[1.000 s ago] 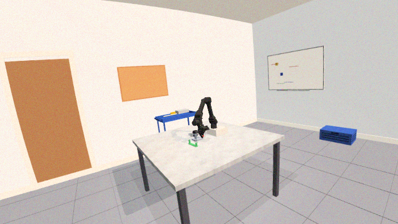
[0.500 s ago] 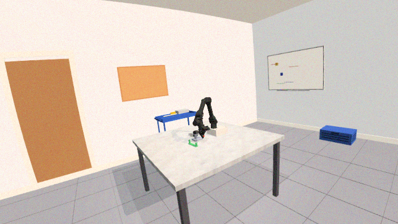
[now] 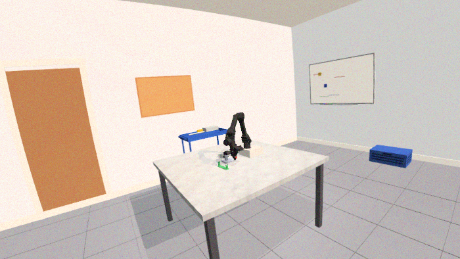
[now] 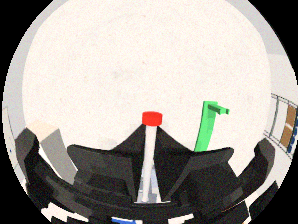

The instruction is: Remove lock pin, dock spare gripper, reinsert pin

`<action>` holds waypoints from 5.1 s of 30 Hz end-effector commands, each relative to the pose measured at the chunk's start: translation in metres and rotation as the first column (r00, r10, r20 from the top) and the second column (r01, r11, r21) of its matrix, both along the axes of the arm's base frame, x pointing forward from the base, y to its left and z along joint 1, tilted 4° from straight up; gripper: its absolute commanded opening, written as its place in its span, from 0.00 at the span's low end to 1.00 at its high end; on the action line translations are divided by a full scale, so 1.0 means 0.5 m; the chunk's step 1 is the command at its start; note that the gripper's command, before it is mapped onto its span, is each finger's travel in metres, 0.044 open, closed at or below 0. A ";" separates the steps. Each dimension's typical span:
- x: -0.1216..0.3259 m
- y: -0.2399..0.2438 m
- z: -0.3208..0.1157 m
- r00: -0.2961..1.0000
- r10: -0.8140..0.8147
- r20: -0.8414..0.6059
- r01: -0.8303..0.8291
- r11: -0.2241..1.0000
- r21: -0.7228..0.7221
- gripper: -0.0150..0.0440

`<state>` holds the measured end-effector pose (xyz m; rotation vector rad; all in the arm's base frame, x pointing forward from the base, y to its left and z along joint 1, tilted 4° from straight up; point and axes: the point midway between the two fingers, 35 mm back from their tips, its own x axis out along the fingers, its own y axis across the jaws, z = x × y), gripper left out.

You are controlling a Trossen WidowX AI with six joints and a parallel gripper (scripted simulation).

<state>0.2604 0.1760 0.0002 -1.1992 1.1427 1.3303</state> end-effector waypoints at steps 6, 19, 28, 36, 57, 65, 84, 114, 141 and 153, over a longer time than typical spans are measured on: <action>0.002 0.015 0.005 1.000 -0.004 0.000 0.004 1.000 0.001 0.25; 0.000 0.034 0.009 1.000 -0.004 -0.005 0.004 1.000 -0.001 0.25; -0.001 0.042 0.014 1.000 -0.004 -0.007 0.004 1.000 -0.003 0.25; -0.006 0.037 0.041 1.000 0.001 -0.020 -0.001 1.000 -0.013 0.25; 0.006 0.044 0.056 0.999 0.007 -0.045 -0.009 0.999 -0.031 0.25; 0.051 0.068 0.063 0.999 0.018 -0.044 -0.019 0.999 -0.030 0.25; 0.151 0.119 0.068 0.998 0.046 -0.041 -0.047 0.998 -0.028 0.25; 0.200 0.141 0.017 0.997 0.065 -0.047 -0.066 0.997 -0.027 0.25; 0.200 0.137 -0.061 0.996 0.065 -0.054 -0.066 0.997 -0.031 0.25; 0.200 0.137 -0.074 0.996 0.065 -0.055 -0.066 0.997 -0.031 0.25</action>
